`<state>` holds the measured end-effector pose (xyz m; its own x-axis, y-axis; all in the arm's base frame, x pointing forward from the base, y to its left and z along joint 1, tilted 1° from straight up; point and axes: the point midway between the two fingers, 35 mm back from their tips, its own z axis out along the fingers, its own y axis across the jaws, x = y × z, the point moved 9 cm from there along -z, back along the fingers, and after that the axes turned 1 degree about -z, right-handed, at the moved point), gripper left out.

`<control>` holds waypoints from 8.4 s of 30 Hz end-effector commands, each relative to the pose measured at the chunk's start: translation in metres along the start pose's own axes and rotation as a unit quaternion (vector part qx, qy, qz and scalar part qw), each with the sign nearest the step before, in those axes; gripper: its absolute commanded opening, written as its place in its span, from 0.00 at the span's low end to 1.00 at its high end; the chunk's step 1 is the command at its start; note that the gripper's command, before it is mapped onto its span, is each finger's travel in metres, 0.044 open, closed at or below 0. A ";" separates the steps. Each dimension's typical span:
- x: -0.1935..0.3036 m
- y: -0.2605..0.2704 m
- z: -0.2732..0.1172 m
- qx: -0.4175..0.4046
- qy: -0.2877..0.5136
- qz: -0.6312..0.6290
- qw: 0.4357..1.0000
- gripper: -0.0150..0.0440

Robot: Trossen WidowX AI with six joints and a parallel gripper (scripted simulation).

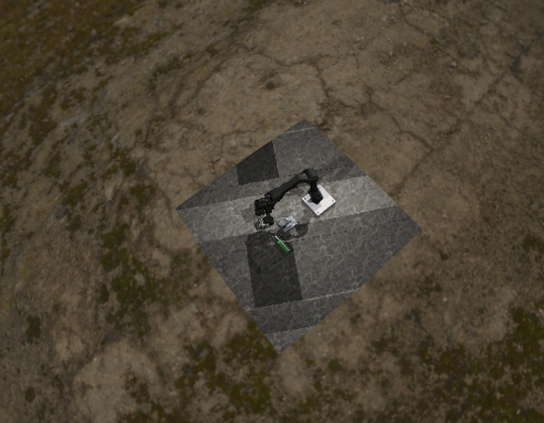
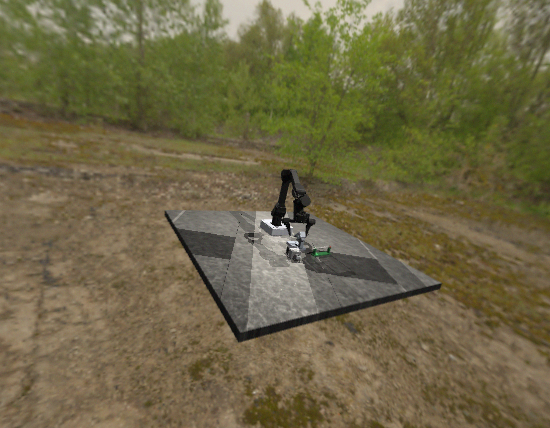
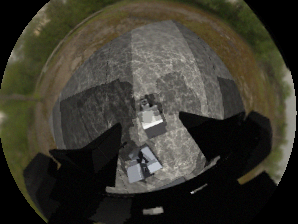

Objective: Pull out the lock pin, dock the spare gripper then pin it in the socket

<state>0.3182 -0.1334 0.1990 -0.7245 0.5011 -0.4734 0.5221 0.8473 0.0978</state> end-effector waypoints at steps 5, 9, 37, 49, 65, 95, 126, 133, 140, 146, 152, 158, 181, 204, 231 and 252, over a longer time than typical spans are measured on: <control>0.003 0.000 -0.005 -0.007 -0.026 -0.125 0.992 1.00; 0.003 0.000 -0.005 -0.007 -0.026 -0.125 0.992 1.00; 0.042 -0.010 0.076 -0.006 -0.029 -0.124 0.992 1.00; 0.051 -0.011 0.093 -0.006 -0.028 -0.124 0.992 1.00; 0.061 -0.013 0.110 -0.006 -0.028 -0.124 0.992 0.96; 0.024 -0.005 0.049 -0.006 -0.029 -0.124 0.992 0.25; 0.022 0.008 0.007 0.013 0.003 -0.136 0.991 0.25; 0.032 0.015 0.007 0.032 0.027 -0.142 0.989 0.25; 0.040 0.020 0.008 0.051 0.048 -0.150 0.986 0.25; 0.048 0.025 0.007 0.070 0.066 -0.162 0.982 0.25; 0.057 0.030 0.007 0.091 0.084 -0.175 0.977 0.25; 0.065 0.035 0.006 0.113 0.102 -0.191 0.970 0.25; 0.101 0.050 -0.004 0.213 0.158 -0.260 0.928 0.25; 0.135 0.055 -0.017 0.268 0.224 -0.365 0.863 0.25; 0.185 0.084 -0.044 0.357 0.203 -0.532 0.740 0.25; 0.217 0.099 -0.069 0.414 0.142 -0.655 0.616 0.25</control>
<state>0.1848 0.0677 0.1645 -0.7764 -0.3891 0.4958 -0.6148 0.2946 -0.7316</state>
